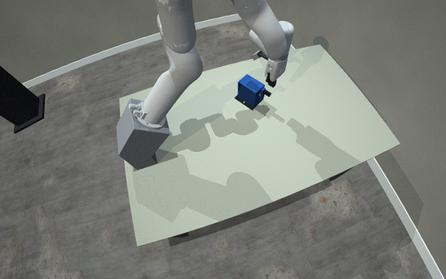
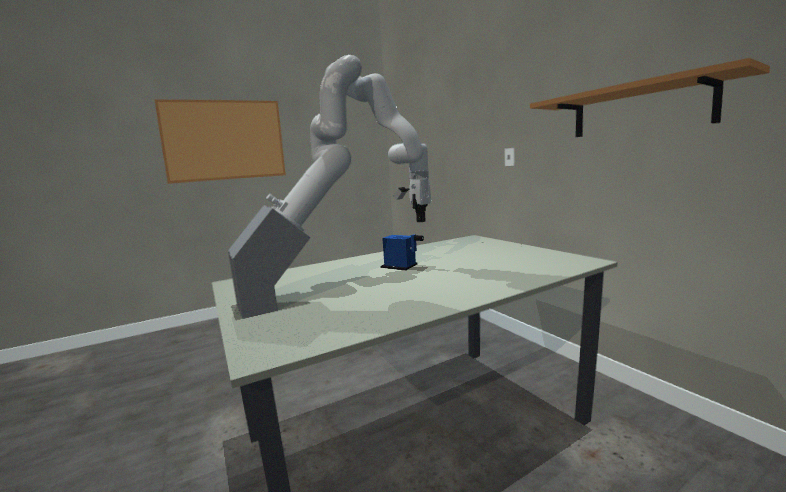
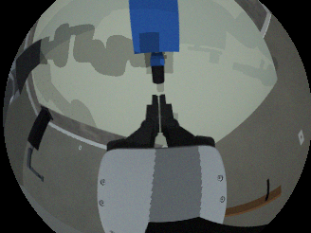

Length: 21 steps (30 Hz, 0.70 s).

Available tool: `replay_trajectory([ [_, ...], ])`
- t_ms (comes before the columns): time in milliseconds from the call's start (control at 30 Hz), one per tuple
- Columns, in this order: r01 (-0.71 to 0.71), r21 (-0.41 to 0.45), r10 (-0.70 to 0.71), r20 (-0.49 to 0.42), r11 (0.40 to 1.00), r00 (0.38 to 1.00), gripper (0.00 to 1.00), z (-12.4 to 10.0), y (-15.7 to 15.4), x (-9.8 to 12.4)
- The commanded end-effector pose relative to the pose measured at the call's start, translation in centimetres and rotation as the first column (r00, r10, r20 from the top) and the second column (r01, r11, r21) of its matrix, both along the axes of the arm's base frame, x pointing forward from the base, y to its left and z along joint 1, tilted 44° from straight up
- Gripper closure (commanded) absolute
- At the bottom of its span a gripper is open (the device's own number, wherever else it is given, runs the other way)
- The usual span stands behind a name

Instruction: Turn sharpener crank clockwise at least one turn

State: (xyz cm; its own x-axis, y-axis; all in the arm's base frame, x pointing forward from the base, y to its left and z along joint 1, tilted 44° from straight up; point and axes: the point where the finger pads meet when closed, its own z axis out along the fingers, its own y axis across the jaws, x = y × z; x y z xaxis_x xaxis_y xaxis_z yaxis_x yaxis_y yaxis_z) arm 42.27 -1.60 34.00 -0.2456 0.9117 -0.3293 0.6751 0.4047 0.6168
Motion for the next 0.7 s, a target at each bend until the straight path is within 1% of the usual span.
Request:
replay_trajectory([
  [0,0.002,0.002,-0.002,0.004,1.000,1.000,1.00,0.17,0.01,0.03],
  [167,0.013,0.013,-0.013,0.005,1.000,1.000,1.00,0.17,0.00,0.03],
  [300,0.054,0.053,-0.054,0.007,0.997,0.999,1.00,0.17,-0.01,0.03],
  [433,0.133,0.132,-0.135,0.008,0.982,0.991,1.00,0.17,-0.02,0.03],
  [500,0.187,0.187,-0.191,0.004,0.965,0.982,1.00,0.17,-0.03,0.03],
  [667,0.278,0.280,-0.286,-0.009,0.919,0.958,1.00,0.17,-0.06,0.02],
])
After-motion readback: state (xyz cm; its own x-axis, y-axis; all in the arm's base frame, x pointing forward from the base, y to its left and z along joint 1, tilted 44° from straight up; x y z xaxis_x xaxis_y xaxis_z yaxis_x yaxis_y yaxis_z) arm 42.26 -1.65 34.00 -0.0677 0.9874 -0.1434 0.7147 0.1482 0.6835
